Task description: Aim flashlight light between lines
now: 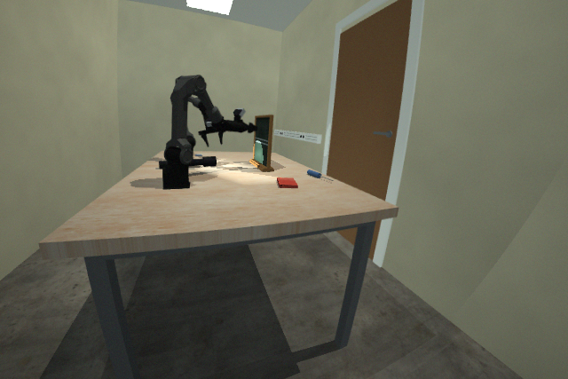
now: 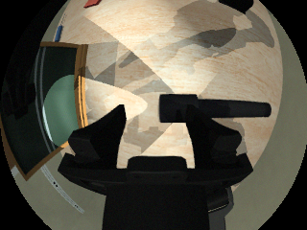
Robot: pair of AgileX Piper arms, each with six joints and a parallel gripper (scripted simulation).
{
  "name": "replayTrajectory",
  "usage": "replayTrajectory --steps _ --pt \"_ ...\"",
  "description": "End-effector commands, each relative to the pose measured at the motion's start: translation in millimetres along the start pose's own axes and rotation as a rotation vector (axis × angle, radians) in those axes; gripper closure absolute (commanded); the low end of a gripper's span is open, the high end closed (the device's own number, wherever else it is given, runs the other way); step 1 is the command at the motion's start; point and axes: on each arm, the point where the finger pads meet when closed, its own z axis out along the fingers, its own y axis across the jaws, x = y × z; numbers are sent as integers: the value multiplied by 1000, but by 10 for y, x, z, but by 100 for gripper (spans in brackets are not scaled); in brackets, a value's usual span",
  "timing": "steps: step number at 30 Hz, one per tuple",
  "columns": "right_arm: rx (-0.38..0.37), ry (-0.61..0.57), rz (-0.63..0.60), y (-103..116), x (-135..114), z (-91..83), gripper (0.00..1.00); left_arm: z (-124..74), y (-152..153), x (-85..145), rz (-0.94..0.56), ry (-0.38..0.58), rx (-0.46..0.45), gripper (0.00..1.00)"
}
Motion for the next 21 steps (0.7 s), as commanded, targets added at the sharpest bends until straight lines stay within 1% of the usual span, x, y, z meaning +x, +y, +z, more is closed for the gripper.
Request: replayTrajectory --steps 1,5,9,12,14,17,21 --pt "0 -2 0 0 -8 0 0 -34 279 123 -191 -16 -62 0" --pt "0 -2 0 0 -8 0 0 -78 491 250 -346 -32 -114 0" --pt "0 -2 0 0 -8 0 0 -102 583 314 -414 -39 -139 0" --pt "0 -2 0 0 -8 0 0 -110 607 340 -435 -40 -145 0" --pt "0 -2 0 0 -8 0 0 -140 703 418 -510 -48 -173 0" --pt "0 -2 0 0 -8 0 0 -214 896 600 -670 -69 -235 0" --pt "0 -2 0 0 -8 0 0 -300 1083 815 -839 -91 -302 0"
